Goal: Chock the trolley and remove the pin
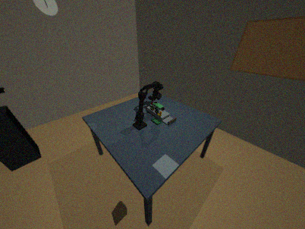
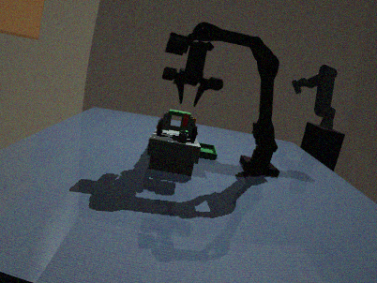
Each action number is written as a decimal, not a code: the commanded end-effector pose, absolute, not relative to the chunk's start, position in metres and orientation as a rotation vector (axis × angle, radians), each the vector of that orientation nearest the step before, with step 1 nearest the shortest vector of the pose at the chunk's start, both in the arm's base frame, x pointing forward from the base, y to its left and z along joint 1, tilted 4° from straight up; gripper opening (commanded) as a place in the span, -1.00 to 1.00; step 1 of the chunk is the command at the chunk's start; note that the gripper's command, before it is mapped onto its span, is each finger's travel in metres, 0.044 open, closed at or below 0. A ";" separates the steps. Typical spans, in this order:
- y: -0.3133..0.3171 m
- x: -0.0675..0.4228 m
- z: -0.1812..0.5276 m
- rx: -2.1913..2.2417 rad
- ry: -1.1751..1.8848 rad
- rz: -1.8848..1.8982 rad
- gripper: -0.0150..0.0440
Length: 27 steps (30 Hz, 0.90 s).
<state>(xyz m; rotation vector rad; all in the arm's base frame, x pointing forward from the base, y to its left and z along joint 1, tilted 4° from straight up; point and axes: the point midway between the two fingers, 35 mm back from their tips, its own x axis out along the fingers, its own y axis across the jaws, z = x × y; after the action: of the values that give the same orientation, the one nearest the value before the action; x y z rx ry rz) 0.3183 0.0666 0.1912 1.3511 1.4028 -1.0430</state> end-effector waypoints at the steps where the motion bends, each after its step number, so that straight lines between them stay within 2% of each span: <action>1: 0.080 0.317 0.193 1.418 1.392 -1.117 0.15; 27: 0.086 0.317 0.167 1.419 1.392 -1.116 0.15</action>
<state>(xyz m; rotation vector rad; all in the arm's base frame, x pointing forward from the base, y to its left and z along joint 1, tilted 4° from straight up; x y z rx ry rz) 0.3172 0.0839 0.1726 1.4140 1.3903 -1.1169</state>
